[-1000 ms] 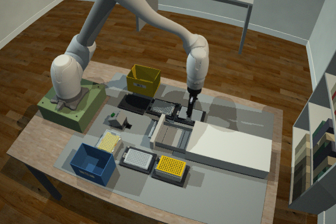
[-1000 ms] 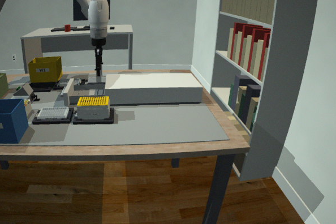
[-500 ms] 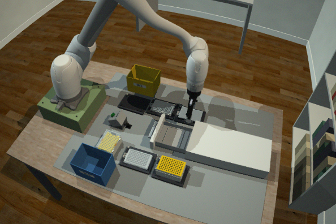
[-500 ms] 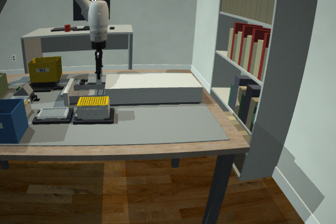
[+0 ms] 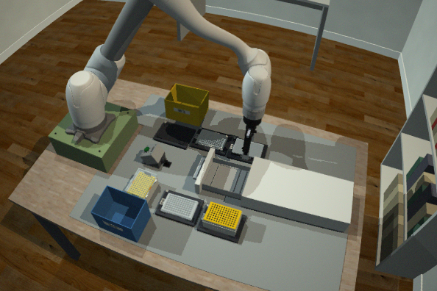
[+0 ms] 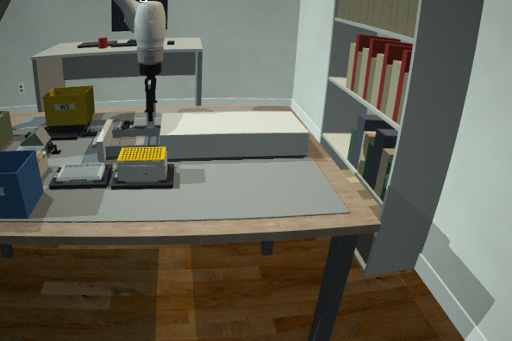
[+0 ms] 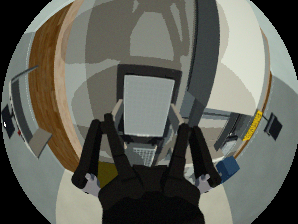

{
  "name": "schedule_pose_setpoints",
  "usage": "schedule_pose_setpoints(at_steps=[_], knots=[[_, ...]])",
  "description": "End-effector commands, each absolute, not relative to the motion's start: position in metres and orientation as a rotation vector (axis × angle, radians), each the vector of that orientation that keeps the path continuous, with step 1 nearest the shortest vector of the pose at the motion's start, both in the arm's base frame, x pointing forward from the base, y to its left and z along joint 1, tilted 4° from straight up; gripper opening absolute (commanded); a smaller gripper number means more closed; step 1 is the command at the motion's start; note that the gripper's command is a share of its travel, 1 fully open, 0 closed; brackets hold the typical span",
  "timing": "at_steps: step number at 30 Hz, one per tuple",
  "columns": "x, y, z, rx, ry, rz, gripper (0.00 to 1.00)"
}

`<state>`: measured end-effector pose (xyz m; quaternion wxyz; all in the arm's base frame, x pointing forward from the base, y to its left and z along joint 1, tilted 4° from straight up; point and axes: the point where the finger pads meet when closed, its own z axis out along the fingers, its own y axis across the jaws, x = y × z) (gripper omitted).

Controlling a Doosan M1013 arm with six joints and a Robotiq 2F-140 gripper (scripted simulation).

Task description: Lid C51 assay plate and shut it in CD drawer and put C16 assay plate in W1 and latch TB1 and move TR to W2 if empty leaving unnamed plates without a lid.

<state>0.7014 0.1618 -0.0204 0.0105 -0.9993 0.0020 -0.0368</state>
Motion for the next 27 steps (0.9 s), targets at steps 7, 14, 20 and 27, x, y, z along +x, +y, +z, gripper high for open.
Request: schedule_pose_setpoints(at_steps=[7, 14, 20, 27], knots=[[0.7015, 0.1619, -0.0202, -3.118, 0.006, -0.115, 0.6], [0.7015, 0.1619, -0.0202, -3.118, 0.006, -0.115, 0.57], [0.7015, 0.1619, -0.0202, -3.118, 0.006, -0.115, 0.0], [0.7015, 0.1619, -0.0202, -3.118, 0.006, -0.115, 0.0]])
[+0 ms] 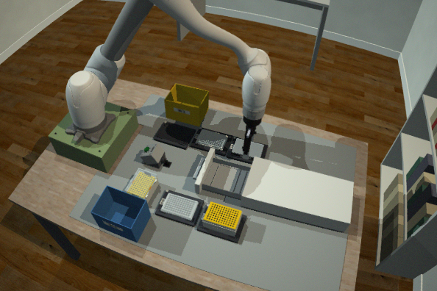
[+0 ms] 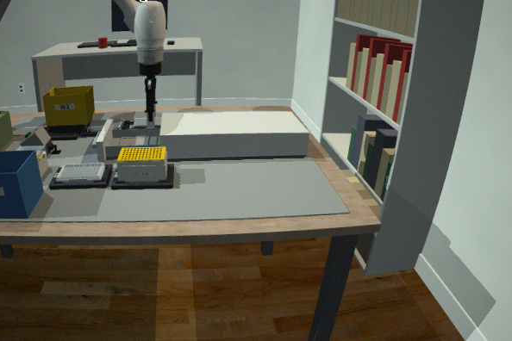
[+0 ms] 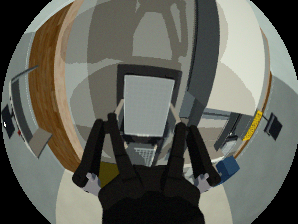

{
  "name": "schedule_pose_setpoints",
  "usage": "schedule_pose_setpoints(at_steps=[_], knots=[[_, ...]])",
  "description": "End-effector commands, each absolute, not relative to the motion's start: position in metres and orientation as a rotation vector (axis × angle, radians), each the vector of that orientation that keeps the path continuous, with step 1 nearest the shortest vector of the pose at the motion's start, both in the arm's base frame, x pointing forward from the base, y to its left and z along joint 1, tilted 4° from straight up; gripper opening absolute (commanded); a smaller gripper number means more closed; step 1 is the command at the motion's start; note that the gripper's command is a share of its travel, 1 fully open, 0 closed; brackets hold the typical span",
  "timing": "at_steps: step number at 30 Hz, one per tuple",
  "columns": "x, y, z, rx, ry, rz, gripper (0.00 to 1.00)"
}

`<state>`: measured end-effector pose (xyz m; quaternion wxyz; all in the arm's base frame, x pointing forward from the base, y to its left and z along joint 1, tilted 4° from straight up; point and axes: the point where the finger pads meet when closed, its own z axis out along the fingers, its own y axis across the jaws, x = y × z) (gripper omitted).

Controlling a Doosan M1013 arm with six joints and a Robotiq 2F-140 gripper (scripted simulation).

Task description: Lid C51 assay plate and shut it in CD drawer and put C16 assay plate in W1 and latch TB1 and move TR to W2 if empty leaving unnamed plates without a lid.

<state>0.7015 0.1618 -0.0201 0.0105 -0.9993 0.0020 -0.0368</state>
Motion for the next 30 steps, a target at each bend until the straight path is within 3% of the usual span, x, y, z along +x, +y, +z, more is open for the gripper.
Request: schedule_pose_setpoints(at_steps=[1, 30], knots=[[0.7015, 0.1619, -0.0202, -3.118, 0.006, -0.115, 0.0], [0.7012, 0.1618, -0.0172, -3.118, 0.006, -0.115, 0.0]])
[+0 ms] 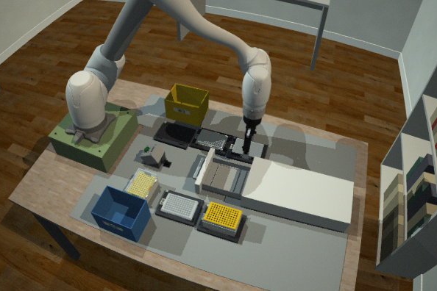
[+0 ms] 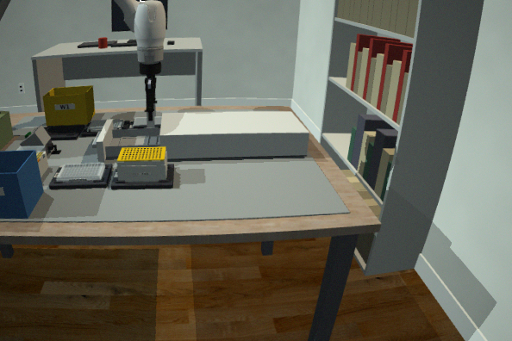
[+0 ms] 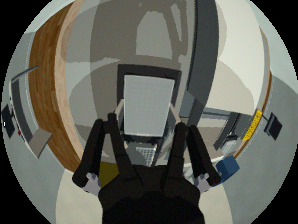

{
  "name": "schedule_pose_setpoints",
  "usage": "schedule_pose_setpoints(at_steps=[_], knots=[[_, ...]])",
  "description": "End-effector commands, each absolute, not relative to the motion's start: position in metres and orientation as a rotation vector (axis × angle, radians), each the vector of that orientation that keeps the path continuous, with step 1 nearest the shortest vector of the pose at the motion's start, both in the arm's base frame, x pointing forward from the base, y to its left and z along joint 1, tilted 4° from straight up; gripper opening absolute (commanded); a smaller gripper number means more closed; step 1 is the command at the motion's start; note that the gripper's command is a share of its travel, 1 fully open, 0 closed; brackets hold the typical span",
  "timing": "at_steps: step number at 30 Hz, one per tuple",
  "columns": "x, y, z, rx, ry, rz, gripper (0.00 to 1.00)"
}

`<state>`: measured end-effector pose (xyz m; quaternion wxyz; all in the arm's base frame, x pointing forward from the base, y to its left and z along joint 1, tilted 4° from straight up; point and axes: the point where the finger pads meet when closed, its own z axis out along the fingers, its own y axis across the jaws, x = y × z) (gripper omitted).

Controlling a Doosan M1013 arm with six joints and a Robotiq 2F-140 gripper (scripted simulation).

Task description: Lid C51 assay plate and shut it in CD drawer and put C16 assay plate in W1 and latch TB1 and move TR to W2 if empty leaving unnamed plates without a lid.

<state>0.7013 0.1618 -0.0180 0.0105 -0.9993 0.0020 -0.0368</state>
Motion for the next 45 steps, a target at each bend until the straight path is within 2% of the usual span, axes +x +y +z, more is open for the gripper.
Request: schedule_pose_setpoints(at_steps=[1, 24, 45], knots=[[0.701, 0.162, -0.017, -3.118, 0.006, -0.115, 0.0], [0.701, 0.162, -0.011, -3.118, 0.006, -0.115, 0.0], [0.699, 0.161, 0.015, -3.118, 0.006, -0.115, 0.0]])
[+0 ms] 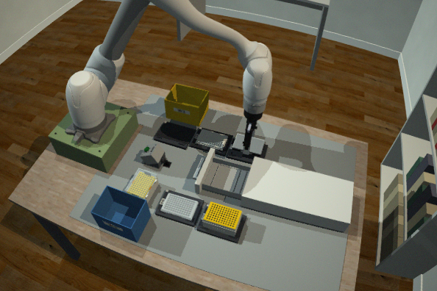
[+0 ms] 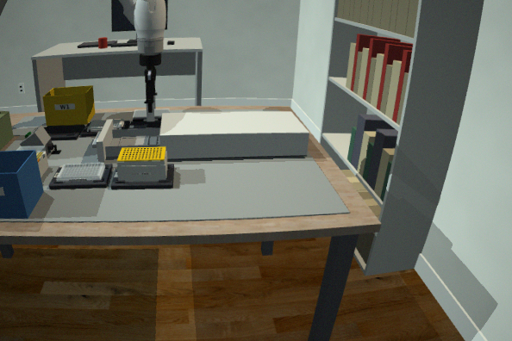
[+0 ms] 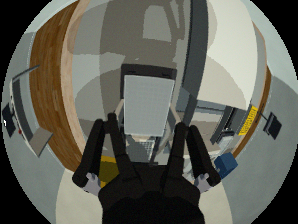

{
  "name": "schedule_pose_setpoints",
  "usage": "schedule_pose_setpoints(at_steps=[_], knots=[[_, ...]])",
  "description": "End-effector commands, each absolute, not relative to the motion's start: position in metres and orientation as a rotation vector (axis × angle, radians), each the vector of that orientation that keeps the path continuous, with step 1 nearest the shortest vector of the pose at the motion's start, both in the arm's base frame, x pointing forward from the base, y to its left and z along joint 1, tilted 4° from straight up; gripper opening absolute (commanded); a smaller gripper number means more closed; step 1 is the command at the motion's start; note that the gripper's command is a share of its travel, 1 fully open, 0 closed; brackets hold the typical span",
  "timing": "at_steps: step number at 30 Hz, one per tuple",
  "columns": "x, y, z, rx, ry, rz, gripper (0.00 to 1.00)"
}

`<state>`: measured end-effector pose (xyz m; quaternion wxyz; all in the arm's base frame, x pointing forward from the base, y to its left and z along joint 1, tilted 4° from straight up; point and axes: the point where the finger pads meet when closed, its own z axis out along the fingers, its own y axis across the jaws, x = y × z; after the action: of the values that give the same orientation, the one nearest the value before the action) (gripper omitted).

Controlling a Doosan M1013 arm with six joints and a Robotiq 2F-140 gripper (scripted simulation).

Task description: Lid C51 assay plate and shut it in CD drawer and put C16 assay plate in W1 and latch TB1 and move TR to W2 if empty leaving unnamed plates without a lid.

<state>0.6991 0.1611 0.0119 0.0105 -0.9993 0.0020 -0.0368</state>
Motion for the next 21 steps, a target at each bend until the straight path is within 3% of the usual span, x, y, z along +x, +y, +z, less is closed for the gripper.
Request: schedule_pose_setpoints(at_steps=[1, 21], knots=[[0.699, 0.161, 0.016, -3.118, 0.006, -0.115, 0.0], [0.697, 0.161, 0.04, -3.118, 0.006, -0.115, 0.0]])
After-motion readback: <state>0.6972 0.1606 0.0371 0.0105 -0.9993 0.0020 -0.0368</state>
